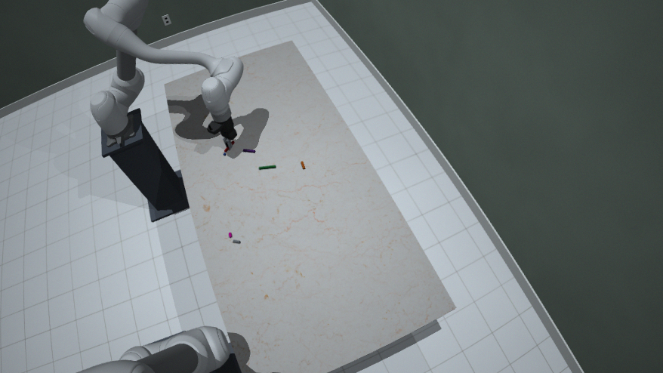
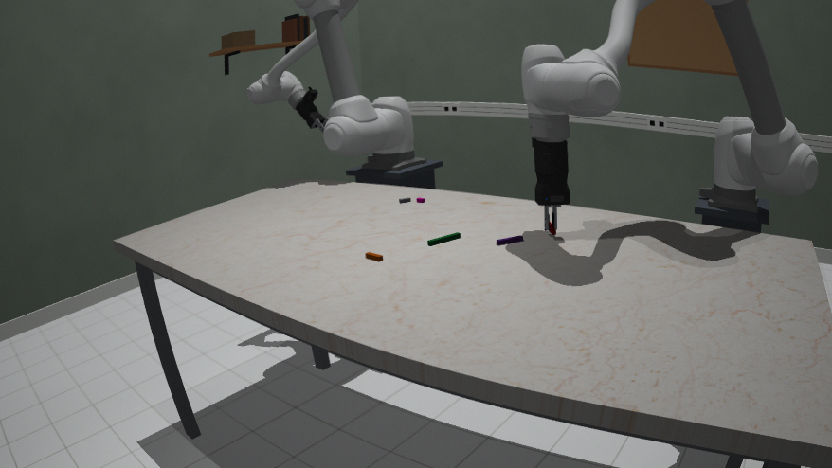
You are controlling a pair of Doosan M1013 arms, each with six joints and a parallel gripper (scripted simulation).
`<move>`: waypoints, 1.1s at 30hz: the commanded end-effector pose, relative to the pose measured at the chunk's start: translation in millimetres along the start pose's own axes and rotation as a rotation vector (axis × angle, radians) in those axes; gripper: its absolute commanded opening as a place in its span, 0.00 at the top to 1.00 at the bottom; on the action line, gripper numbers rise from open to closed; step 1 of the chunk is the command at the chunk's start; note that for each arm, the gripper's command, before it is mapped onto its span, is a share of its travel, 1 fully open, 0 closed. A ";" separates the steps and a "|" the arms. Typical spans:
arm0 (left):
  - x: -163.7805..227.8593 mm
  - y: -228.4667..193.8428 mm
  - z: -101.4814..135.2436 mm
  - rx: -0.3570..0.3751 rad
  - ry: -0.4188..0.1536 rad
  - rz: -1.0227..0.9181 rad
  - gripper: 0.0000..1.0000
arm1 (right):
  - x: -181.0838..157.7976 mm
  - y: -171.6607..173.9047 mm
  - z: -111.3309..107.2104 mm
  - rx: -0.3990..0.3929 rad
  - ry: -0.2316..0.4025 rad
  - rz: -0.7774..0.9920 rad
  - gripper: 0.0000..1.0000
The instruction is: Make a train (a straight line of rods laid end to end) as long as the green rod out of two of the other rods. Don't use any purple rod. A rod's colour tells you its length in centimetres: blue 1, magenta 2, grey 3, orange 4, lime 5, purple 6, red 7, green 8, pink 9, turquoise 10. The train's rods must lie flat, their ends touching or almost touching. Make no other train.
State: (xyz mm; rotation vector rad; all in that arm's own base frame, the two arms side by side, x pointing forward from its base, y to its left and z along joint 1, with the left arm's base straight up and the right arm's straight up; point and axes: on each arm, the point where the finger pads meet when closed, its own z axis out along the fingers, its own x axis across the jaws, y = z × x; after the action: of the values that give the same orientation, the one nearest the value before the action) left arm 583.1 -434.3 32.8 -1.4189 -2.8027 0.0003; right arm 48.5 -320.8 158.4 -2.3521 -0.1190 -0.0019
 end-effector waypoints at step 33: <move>-0.5 0.2 9.8 -0.001 -0.001 0.000 0.76 | 0.1 -0.1 -0.5 -0.001 0.000 0.000 0.00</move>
State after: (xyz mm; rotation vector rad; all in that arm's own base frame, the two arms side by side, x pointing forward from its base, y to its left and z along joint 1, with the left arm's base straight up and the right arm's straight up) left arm 583.1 -434.3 22.0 -1.4189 -2.8027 0.0003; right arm 48.5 -320.8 158.4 -2.3521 -0.1190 -0.0019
